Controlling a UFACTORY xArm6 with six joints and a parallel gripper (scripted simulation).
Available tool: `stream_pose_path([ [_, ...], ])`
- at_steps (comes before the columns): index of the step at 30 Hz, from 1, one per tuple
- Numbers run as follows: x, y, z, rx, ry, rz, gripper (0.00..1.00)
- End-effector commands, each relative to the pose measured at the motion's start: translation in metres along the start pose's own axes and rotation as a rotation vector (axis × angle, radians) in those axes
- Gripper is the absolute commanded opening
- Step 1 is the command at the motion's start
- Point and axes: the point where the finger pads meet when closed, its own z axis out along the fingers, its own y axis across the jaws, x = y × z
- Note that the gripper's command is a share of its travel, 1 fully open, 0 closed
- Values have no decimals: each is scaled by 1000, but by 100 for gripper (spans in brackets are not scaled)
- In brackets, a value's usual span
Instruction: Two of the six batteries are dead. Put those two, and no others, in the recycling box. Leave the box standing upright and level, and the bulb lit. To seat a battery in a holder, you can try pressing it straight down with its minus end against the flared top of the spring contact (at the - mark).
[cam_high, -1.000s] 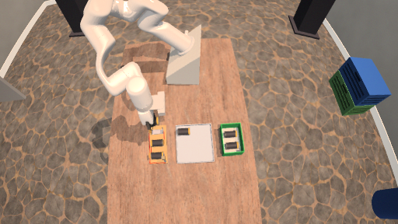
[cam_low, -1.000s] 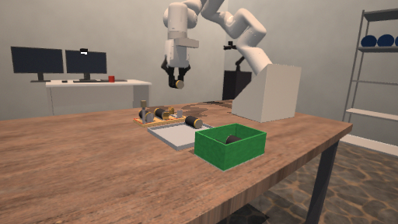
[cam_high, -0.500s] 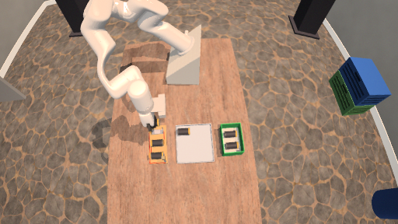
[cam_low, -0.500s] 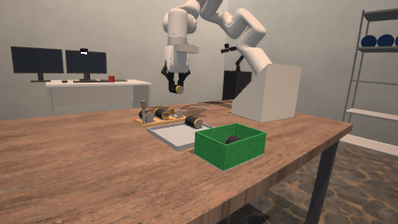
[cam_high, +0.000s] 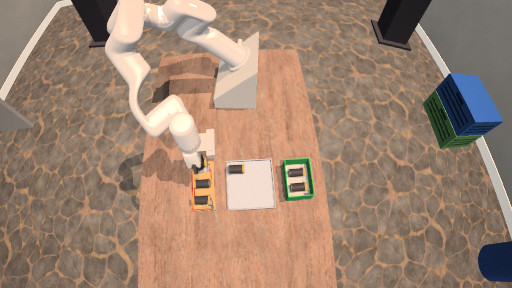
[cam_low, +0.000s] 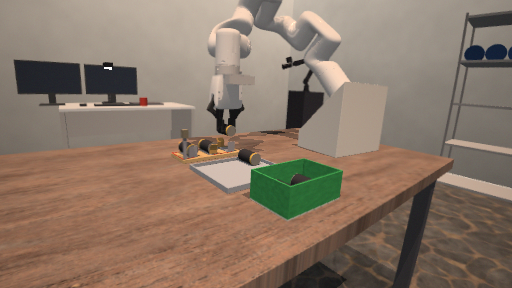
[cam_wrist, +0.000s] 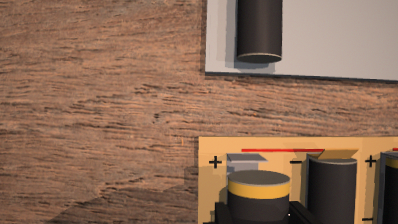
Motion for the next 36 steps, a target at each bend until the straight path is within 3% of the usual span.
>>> stream_pose_path([
  [1, 0, 1, -1, -3, 0, 1, 28],
  [19, -1, 2, 0, -3, 0, 1, 28],
  [26, -1, 2, 13, -3, 0, 1, 28],
  [36, -1, 2, 13, -3, 0, 1, 28],
])
